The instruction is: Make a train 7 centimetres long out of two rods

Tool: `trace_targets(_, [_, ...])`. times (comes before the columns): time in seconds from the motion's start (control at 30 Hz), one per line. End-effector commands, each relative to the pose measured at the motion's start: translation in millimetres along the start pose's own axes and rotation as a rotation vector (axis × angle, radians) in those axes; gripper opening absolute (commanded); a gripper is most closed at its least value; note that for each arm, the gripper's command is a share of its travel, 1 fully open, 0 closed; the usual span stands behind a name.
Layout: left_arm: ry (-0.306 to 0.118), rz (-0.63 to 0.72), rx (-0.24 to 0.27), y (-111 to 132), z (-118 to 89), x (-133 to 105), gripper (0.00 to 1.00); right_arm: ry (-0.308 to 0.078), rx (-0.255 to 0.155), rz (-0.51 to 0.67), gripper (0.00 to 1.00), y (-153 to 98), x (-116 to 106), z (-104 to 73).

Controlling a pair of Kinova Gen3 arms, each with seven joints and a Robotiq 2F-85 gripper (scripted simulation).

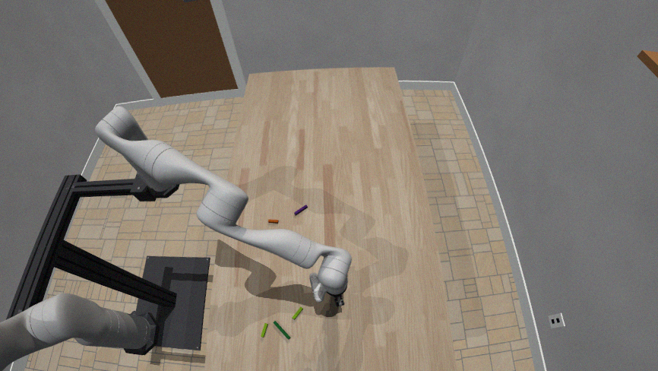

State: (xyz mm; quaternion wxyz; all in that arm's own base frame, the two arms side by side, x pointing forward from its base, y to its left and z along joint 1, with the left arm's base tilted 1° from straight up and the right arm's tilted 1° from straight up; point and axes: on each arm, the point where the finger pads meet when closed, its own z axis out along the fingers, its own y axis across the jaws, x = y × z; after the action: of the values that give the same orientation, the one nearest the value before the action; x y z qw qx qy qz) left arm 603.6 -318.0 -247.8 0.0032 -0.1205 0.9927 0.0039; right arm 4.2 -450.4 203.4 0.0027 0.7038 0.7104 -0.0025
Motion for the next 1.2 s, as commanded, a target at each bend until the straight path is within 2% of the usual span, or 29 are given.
trace_targets(0.0, [-0.002,0.000,0.002,-0.9,0.3,-1.0,0.317,-0.002,0.000,0.000,1.000,0.0,-0.3,-0.6])
trace_targets(0.5, [-0.002,0.000,0.002,-1.0,9.4,-1.0,0.317,-0.002,0.000,0.000,1.000,0.0,-0.3,-0.6])
trace_targets(1.17, [-0.002,0.000,0.002,-1.0,9.9,-1.0,0.317,-0.002,0.000,0.000,1.000,0.0,-0.3,-0.6])
